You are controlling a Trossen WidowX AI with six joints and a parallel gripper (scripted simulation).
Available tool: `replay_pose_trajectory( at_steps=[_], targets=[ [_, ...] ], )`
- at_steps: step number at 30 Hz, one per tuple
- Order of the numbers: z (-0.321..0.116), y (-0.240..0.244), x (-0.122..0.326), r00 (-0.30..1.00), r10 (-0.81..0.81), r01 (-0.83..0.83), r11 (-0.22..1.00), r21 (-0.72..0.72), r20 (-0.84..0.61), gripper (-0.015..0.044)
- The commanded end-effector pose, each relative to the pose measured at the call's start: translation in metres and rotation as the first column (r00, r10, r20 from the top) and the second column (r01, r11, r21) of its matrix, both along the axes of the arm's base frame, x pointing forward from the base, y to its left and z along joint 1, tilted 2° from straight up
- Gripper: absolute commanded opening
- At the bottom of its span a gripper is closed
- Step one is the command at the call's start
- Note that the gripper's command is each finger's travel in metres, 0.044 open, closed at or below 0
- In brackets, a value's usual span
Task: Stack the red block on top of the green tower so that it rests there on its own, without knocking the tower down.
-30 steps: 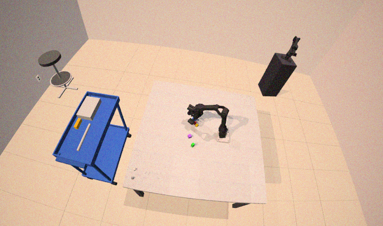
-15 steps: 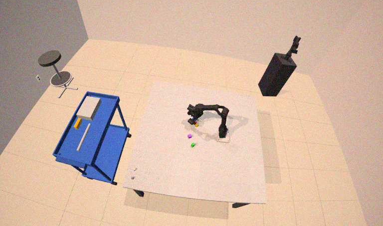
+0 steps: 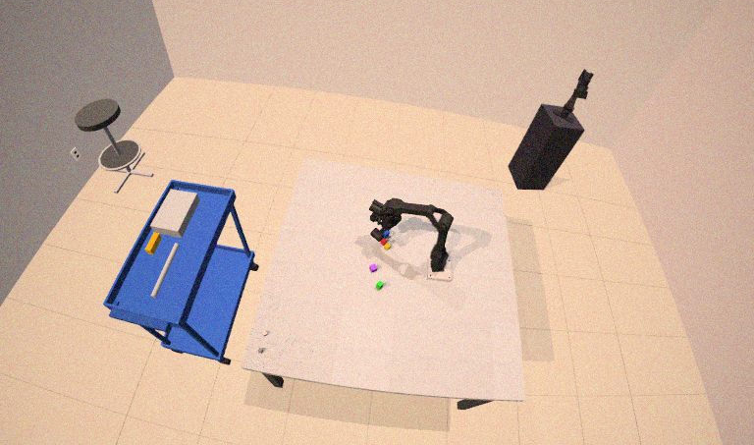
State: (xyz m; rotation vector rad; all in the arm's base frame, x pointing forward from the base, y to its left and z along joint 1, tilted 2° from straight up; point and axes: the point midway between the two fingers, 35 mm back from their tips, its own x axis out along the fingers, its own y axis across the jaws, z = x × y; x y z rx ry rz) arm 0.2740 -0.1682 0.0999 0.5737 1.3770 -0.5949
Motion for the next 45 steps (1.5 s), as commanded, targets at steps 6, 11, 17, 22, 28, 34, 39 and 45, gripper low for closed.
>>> replay_pose_trajectory(
  at_steps=[6, 11, 17, 22, 28, 34, 39, 45],
  targets=[
    [0.006, 0.008, -0.007, 0.999, 0.008, -0.006, 0.999, 0.052, -0.038, 0.044],
    [-0.003, 0.009, -0.008, 0.999, 0.008, -0.006, 0.999, 0.052, -0.038, 0.044],
    [-0.032, 0.009, -0.006, 0.999, 0.008, -0.006, 0.999, 0.052, -0.038, 0.044],
    [-0.033, 0.009, -0.005, 0.999, 0.008, -0.006, 0.999, 0.052, -0.038, 0.044],
    [-0.039, 0.008, -0.005, 0.999, 0.008, -0.006, 0.999, 0.052, -0.038, 0.044],
    [-0.049, 0.008, -0.004, 0.999, 0.008, -0.006, 0.999, 0.052, -0.038, 0.044],
    [-0.057, 0.008, -0.004, 0.999, 0.008, -0.006, 0.999, 0.052, -0.038, 0.044],
    [-0.066, 0.008, -0.003, 0.999, 0.008, -0.006, 0.999, 0.052, -0.038, 0.044]
  ],
)
